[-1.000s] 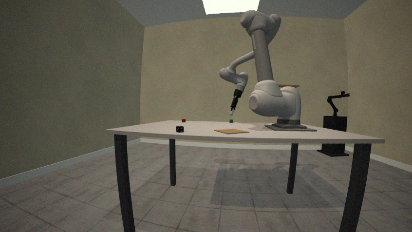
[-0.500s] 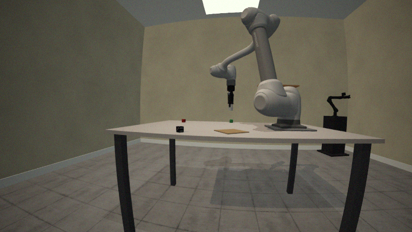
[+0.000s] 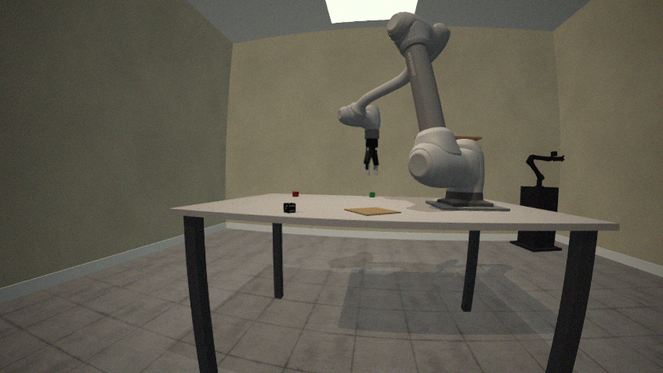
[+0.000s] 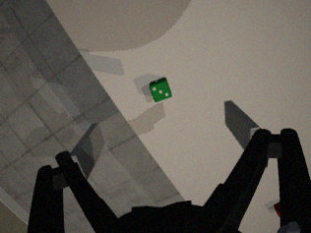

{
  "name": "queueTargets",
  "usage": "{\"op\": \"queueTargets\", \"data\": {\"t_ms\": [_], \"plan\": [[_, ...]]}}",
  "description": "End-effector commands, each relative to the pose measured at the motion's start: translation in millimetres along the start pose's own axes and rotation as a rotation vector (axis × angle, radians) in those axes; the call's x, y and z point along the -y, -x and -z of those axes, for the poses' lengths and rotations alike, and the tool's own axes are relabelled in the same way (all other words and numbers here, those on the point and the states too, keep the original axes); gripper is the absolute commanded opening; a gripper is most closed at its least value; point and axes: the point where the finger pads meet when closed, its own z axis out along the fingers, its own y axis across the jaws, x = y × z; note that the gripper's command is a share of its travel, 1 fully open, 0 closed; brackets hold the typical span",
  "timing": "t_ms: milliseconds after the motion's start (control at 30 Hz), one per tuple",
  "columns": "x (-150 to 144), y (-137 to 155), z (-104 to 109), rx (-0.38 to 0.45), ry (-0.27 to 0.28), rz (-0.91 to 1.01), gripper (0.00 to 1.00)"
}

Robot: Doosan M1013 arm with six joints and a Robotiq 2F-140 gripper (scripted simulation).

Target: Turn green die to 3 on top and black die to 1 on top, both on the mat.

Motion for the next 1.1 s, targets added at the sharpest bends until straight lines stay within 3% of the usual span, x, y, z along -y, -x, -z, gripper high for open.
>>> {"op": "queueTargets", "data": {"t_ms": [0, 167, 200, 1067], "plan": [[0.8, -5.3, -14.7, 0.0, 0.0, -0.096, 1.0], [1.1, -7.4, -20.5, 0.0, 0.0, -0.133, 1.0], [1.1, -7.4, -20.5, 0.0, 0.0, -0.133, 0.35], [1.1, -7.4, -20.5, 0.0, 0.0, -0.133, 0.35]]}}
